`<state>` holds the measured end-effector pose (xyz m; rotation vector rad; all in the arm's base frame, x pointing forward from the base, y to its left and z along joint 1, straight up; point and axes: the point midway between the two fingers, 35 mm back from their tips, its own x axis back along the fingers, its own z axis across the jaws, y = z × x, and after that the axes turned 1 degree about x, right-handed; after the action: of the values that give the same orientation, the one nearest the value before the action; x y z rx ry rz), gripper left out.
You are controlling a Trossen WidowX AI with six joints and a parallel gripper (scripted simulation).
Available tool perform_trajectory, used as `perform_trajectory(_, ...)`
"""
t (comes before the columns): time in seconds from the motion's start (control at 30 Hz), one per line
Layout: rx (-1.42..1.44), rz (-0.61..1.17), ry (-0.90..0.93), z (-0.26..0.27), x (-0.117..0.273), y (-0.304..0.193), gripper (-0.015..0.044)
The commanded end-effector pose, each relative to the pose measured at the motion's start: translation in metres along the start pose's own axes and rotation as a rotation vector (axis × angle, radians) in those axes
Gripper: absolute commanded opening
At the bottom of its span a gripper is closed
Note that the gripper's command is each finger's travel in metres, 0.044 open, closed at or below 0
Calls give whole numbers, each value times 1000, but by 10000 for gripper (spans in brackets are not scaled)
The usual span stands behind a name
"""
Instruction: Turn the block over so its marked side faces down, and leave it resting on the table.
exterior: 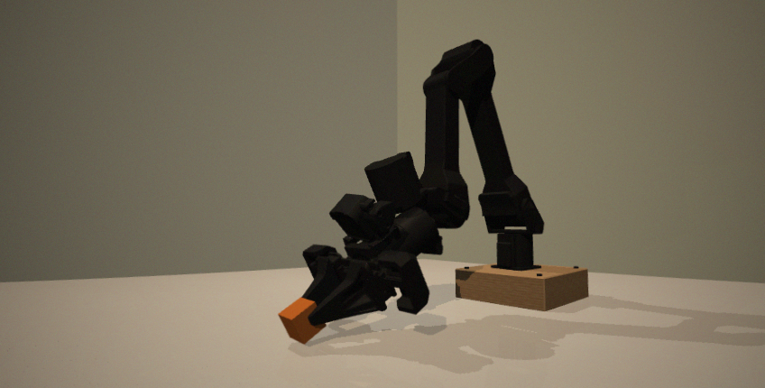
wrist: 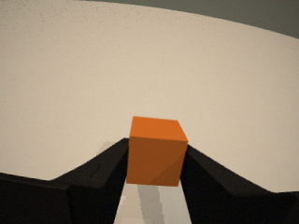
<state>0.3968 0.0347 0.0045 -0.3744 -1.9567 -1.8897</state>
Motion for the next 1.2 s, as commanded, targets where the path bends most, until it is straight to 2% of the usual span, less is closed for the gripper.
perform_trajectory(0.0, -5, 3, -4, 0, 1, -2, 26)
perform_trajectory(0.53, -5, 3, -4, 0, 1, -2, 440)
perform_trajectory(1.17, -5, 3, -4, 0, 1, -2, 440)
